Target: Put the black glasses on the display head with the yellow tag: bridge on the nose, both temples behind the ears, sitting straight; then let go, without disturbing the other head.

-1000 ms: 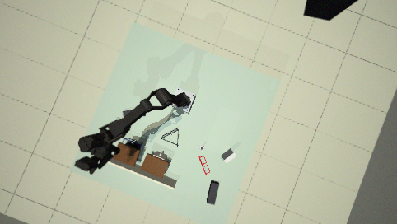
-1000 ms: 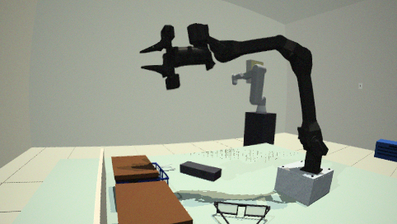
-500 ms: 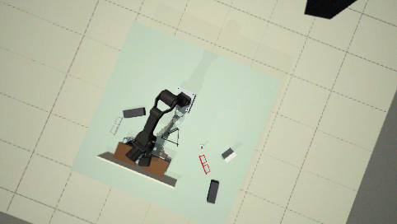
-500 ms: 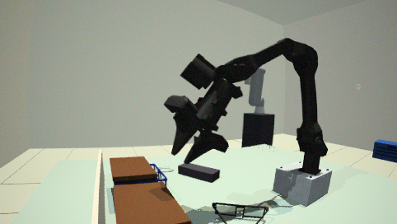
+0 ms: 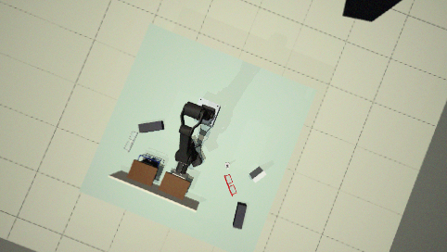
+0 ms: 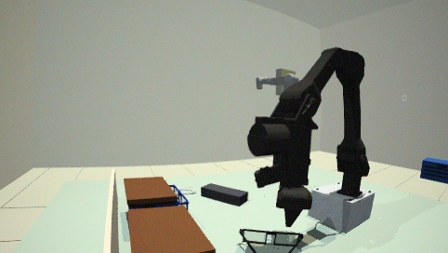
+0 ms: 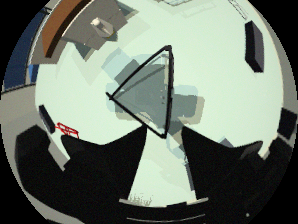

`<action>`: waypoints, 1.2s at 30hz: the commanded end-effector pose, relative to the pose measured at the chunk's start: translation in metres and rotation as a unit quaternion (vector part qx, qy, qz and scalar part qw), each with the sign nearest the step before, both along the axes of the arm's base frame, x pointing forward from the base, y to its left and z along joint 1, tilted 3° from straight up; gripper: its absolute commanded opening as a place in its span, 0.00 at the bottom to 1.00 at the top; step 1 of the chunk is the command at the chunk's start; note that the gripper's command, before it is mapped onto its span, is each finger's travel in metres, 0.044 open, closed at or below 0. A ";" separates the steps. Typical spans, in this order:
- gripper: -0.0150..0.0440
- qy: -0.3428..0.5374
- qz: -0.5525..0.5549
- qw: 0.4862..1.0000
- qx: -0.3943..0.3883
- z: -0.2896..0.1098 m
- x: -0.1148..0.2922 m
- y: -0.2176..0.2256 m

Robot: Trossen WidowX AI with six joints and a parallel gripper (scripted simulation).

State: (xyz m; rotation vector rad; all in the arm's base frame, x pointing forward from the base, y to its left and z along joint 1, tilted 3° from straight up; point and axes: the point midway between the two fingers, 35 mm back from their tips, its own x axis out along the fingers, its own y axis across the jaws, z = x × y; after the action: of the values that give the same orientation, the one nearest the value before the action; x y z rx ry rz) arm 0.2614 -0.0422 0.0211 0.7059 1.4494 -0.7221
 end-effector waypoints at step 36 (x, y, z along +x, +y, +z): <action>0.46 0.005 0.011 1.000 -0.006 -0.036 -0.007 -0.002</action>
State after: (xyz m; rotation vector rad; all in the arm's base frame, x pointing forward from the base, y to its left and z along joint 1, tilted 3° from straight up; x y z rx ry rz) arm 0.2557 -0.0428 -0.0087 0.6865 1.4549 -0.7167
